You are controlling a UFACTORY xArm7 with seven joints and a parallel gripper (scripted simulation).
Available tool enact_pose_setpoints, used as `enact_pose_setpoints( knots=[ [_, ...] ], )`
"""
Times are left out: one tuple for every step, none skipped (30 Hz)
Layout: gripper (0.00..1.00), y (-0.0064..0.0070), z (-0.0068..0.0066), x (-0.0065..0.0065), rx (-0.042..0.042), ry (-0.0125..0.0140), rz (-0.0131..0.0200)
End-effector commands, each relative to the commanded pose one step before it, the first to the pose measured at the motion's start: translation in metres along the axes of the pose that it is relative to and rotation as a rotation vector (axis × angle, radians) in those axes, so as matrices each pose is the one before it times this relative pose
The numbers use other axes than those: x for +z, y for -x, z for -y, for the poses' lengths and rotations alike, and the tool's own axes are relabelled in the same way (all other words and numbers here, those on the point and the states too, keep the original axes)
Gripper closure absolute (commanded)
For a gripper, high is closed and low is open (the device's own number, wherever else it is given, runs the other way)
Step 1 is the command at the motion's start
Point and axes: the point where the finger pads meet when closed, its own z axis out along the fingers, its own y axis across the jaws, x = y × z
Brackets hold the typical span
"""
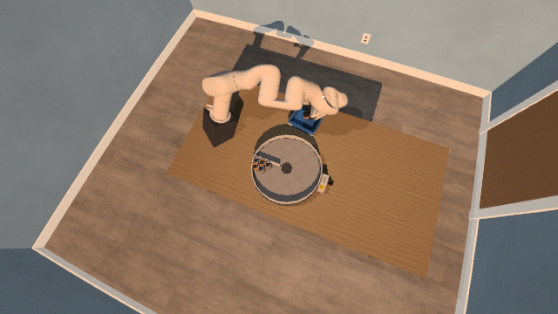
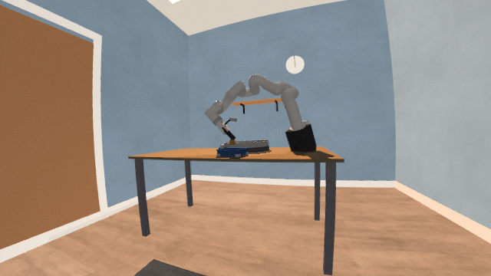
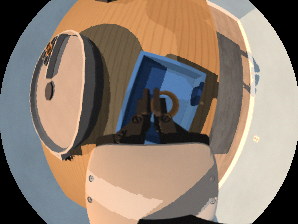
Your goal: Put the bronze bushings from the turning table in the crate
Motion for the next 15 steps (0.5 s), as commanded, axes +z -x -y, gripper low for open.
enact_pose_setpoints(
  knots=[
    [1.0,0.01454,-0.00019,0.01382,0.00018,0.00026,0.00347],
    [1.0,0.00127,0.0,0.00151,0.0,0.0,0.0],
    [1.0,0.00073,0.0,0.00088,0.0,-0.00001,0.0],
    [1.0,0.0003,0.0,0.00036,0.0,0.0,0.0],
    [1.0,0.00005,0.0,0.00006,0.0,0.0,0.0],
    [1.0,0.0,0.0,0.0,0.0,0.0,0.0],
    [1.0,0.0,0.0,0.0,0.0,0.0,0.0],
    [1.0,0.0,0.0,0.0,0.0,0.0,0.0],
    [1.0,0.0,0.0,0.0,0.0,0.0,0.0],
    [1.0,0.0,0.0,0.0,0.0,0.0,0.0],
    [1.0,0.0,0.0,0.0,0.0,0.0,0.0],
    [1.0,0.0,0.0,0.0,0.0,0.0,0.0],
    [1.0,0.0,0.0,0.0,0.0,0.0,0.0],
    [1.0,0.0,0.0,0.0,0.0,0.0,0.0],
    [1.0,0.0,0.0,0.0,0.0,0.0,0.0]
  ],
)
